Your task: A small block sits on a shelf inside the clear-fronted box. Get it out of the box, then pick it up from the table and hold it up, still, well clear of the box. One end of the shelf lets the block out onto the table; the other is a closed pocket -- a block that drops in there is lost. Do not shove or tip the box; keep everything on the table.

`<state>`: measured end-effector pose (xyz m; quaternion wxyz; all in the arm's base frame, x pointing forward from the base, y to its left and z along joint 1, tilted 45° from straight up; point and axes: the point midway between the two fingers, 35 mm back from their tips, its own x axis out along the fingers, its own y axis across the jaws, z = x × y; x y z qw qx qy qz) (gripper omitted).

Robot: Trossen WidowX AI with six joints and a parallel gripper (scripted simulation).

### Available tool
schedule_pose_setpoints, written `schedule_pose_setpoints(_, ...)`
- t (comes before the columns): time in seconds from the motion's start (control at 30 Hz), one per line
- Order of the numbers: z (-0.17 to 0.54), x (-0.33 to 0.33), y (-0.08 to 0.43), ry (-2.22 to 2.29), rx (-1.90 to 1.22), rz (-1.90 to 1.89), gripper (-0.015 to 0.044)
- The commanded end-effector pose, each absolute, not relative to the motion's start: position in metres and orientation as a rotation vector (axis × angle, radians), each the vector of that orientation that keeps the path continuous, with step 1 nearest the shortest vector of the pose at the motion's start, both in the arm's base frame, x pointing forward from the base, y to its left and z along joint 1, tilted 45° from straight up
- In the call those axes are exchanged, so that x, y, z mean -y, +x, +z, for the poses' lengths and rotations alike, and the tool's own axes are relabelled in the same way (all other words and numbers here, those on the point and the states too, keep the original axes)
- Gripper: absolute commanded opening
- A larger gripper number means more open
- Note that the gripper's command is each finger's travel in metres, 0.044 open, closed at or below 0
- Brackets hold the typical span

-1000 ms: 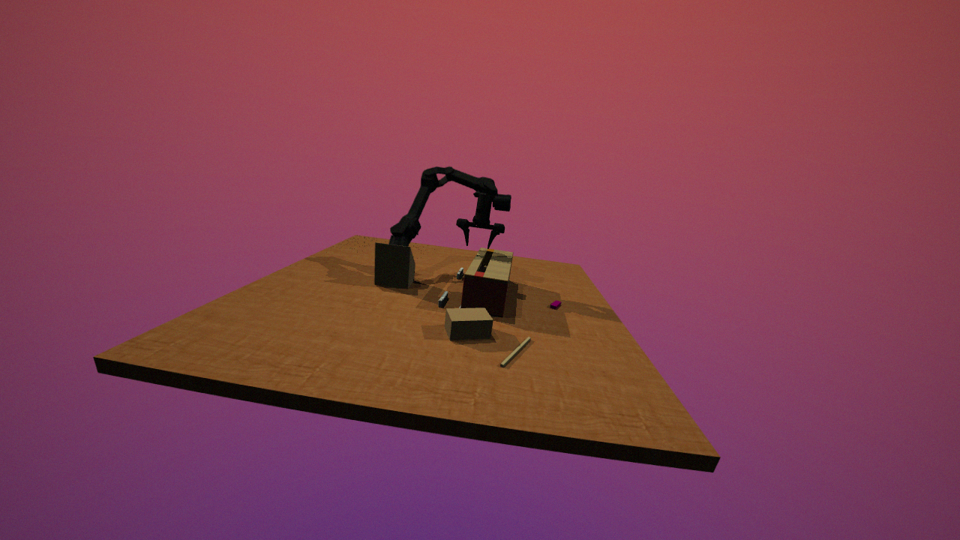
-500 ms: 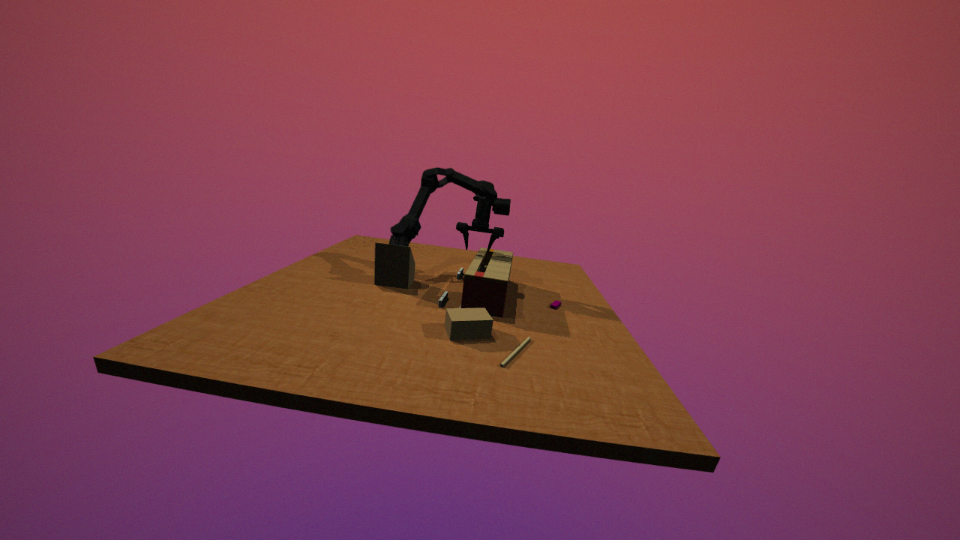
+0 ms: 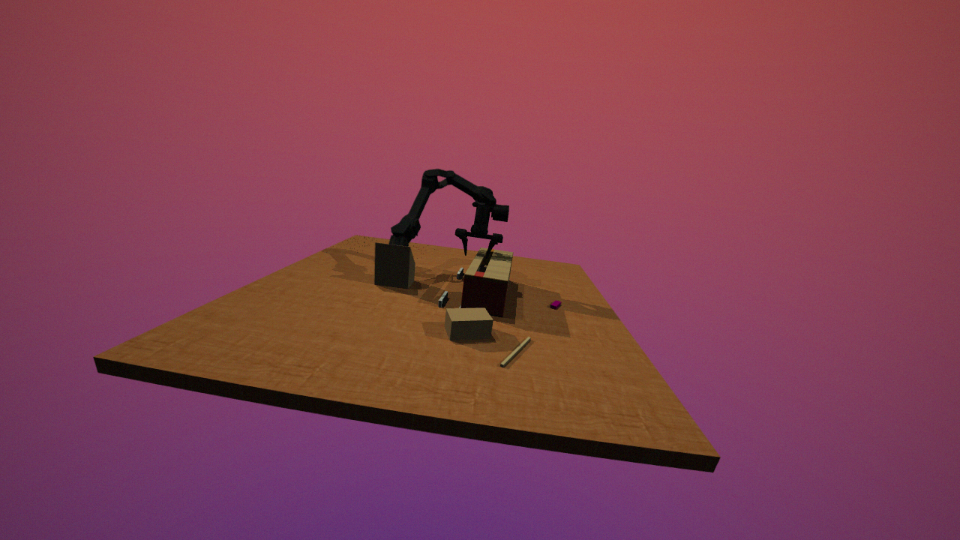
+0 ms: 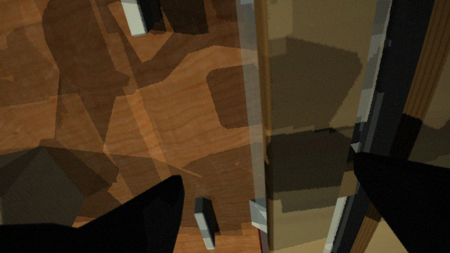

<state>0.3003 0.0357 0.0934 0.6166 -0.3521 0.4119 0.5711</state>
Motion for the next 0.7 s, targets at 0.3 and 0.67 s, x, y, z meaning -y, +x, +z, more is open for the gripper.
schedule_pose_setpoints(0.3,0.078,-0.051,0.297,-0.802,-0.947,1.318,0.0400)
schedule_pose_setpoints(0.67,0.070,-0.058,0.296,-0.809,-0.946,1.316,0.0400)
